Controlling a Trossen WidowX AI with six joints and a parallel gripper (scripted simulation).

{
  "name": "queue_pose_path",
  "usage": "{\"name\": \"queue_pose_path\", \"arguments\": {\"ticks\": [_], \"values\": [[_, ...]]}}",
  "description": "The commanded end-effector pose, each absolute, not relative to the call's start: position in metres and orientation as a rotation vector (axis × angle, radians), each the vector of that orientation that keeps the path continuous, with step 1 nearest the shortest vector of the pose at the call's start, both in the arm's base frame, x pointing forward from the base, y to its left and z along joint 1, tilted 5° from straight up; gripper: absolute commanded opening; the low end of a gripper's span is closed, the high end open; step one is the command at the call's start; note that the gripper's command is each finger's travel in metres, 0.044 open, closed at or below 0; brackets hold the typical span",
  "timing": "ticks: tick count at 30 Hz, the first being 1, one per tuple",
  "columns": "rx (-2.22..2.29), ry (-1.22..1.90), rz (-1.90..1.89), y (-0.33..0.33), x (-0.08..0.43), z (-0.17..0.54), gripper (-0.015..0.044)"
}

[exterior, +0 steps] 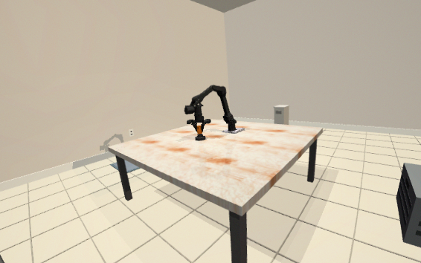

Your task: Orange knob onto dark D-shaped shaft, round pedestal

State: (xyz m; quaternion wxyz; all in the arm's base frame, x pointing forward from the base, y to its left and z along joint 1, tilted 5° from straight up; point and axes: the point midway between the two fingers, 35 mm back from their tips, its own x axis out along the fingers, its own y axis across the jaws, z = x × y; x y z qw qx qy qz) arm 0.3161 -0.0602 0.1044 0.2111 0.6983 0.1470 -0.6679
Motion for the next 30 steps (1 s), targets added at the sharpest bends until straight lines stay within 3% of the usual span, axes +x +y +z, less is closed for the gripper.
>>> {"name": "queue_pose_path", "arguments": {"ticks": [1, 17, 30], "values": [[1.939, 0.410, -1.857, -0.0603, 0.3155, 0.1007, 0.0000], [1.941, 0.407, -1.857, -0.0607, 0.3162, 0.0971, 0.0000], [1.941, 0.407, -1.857, -0.0607, 0.3162, 0.0971, 0.0341]]}}
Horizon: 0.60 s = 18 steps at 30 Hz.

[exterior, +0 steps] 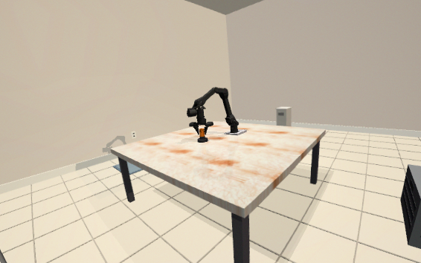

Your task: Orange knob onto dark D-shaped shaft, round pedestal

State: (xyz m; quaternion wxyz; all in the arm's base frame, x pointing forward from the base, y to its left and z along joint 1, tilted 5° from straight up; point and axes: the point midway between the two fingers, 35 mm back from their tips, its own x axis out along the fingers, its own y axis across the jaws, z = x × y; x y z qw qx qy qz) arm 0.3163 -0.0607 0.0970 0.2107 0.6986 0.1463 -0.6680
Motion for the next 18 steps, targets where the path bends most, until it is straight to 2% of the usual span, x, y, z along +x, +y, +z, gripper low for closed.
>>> {"name": "queue_pose_path", "arguments": {"ticks": [1, 4, 11, 18], "values": [[1.941, 0.407, -1.857, -0.061, 0.316, 0.097, 0.0368], [1.941, 0.407, -1.857, -0.061, 0.316, 0.097, 0.0440], [1.941, 0.407, -1.857, -0.061, 0.316, 0.099, 0.0440], [1.942, 0.407, -1.857, -0.054, 0.312, 0.183, 0.0440]]}}
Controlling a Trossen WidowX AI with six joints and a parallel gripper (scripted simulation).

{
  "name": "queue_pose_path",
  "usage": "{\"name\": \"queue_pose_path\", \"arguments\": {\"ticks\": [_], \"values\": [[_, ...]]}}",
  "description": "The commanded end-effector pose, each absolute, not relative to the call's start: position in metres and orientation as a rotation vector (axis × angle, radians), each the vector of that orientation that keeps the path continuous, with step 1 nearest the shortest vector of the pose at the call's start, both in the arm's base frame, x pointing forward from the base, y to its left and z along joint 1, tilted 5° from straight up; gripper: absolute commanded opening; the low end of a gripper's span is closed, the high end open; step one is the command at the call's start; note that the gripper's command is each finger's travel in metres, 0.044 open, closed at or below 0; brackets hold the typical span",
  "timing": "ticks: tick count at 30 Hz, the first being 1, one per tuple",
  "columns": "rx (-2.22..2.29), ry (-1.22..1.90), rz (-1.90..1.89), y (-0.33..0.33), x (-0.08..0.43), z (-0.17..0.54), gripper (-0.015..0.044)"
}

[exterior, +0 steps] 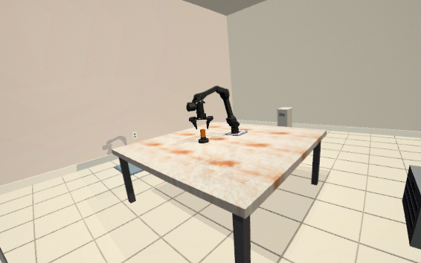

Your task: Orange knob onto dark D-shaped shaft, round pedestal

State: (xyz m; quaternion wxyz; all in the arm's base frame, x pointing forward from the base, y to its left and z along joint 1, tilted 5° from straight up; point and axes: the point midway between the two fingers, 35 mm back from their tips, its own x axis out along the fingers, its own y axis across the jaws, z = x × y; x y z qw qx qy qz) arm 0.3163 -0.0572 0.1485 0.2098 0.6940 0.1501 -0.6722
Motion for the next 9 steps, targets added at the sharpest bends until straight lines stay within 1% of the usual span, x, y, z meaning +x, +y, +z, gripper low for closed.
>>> {"name": "queue_pose_path", "arguments": {"ticks": [1, 9], "values": [[1.942, 0.407, -1.857, -0.0537, 0.3109, 0.1894, 0.0440], [1.942, 0.407, -1.856, -0.0539, 0.3144, 0.1920, 0.0440]]}}
